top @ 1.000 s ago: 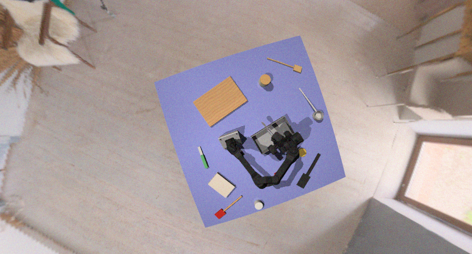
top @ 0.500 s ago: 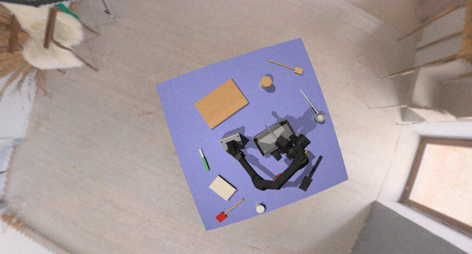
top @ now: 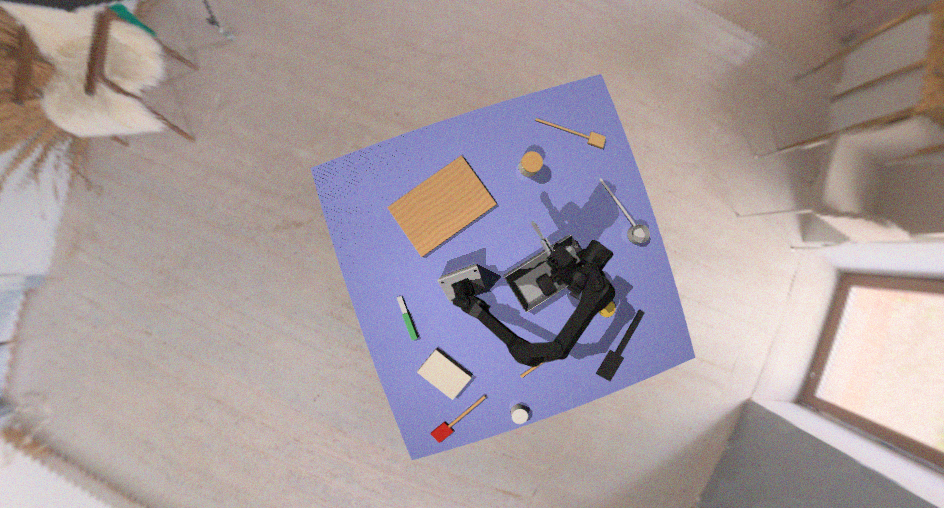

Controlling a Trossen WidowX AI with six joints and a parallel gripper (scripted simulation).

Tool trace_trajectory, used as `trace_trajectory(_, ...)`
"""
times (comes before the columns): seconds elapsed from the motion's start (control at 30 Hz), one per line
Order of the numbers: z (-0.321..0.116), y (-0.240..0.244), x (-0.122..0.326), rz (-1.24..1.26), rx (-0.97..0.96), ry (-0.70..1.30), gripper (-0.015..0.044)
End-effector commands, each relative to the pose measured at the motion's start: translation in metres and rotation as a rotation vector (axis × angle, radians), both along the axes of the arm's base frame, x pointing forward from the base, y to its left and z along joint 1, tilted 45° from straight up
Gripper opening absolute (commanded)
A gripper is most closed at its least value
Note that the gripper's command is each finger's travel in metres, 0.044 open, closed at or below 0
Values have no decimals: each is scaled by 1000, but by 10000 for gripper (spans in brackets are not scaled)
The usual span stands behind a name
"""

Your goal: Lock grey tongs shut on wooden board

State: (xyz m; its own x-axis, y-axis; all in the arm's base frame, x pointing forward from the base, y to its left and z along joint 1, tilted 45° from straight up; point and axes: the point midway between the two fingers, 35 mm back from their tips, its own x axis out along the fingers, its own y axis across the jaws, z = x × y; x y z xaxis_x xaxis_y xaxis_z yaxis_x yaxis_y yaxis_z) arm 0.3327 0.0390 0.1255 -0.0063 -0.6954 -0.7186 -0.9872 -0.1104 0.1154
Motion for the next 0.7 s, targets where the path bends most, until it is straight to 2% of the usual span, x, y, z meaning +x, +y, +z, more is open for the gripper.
trace_trajectory(0.0,-16,24,3,-44,15,-54,-150)
trace_trajectory(0.67,-120,132,-25,-320,10,-289,-150)
